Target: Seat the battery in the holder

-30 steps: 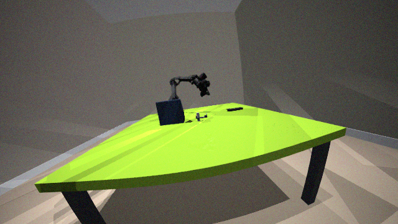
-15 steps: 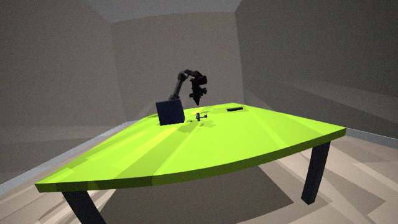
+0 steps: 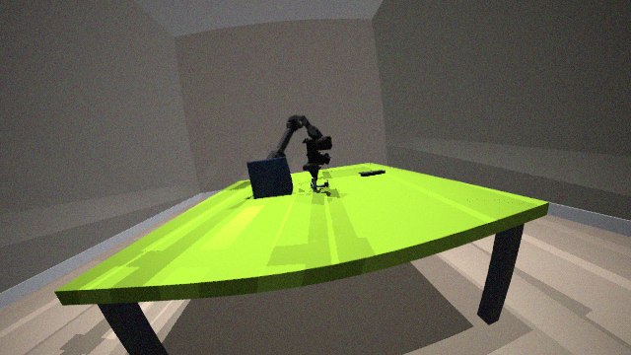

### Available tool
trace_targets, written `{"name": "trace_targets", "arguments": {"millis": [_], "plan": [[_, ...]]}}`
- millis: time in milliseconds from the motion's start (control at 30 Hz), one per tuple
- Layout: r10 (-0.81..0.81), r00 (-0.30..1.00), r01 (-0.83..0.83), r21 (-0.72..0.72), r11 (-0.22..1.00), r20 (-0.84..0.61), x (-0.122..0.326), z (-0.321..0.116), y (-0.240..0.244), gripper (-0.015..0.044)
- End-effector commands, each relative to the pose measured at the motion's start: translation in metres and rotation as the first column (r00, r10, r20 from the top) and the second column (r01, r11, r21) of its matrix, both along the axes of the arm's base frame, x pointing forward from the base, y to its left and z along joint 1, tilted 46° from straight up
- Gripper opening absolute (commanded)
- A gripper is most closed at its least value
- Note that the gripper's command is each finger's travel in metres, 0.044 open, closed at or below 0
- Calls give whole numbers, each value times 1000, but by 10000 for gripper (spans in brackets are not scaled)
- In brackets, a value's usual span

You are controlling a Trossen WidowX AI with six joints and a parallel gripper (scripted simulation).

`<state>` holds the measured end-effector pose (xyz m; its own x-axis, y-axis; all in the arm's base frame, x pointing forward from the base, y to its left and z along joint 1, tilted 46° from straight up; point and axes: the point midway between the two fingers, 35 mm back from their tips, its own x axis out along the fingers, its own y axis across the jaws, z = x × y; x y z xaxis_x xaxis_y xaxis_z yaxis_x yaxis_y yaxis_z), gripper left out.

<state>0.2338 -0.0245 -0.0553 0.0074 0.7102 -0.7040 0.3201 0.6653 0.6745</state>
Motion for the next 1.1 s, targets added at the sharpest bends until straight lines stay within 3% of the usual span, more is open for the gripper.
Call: {"name": "trace_targets", "arguments": {"millis": [0,1067], "plan": [[-12,1000,12,2,1000,2,0,-3,1,0],[-13,1000,13,-4,1000,2,-16,-38,-35,0]]}}
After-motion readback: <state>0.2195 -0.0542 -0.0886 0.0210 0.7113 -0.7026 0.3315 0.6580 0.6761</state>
